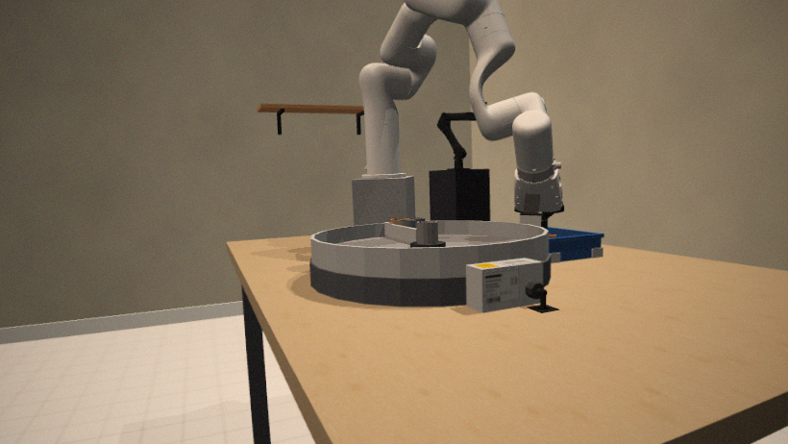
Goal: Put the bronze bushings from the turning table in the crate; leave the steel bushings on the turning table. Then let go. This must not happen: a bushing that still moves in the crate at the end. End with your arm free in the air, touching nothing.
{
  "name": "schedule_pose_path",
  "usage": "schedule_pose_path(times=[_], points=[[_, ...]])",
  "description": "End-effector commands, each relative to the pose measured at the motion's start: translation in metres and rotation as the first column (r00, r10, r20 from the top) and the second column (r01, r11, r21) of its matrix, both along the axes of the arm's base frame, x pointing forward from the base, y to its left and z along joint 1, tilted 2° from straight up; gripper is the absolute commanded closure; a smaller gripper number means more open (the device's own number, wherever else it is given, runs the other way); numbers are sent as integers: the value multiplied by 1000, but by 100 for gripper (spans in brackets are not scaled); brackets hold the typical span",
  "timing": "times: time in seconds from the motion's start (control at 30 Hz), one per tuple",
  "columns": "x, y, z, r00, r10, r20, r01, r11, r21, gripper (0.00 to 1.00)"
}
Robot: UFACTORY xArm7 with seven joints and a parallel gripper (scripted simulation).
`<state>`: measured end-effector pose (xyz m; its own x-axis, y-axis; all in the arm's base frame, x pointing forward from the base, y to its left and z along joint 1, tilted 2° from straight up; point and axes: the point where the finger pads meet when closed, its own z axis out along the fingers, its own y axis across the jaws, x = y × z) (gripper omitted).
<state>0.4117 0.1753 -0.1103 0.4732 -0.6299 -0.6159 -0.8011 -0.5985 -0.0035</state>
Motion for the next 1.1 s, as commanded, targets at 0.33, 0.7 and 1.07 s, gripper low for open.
schedule_pose_path(times=[0.33, 0.7, 1.07], points=[[2, 0, 1, 1000, 0, 4, 0, 1000, 1, 100], [2, 0, -2, 1000, 0, 4, 0, 1000, 1, 100], [2, 0, -4, 1000, 0, 4, 0, 1000, 1, 100]])
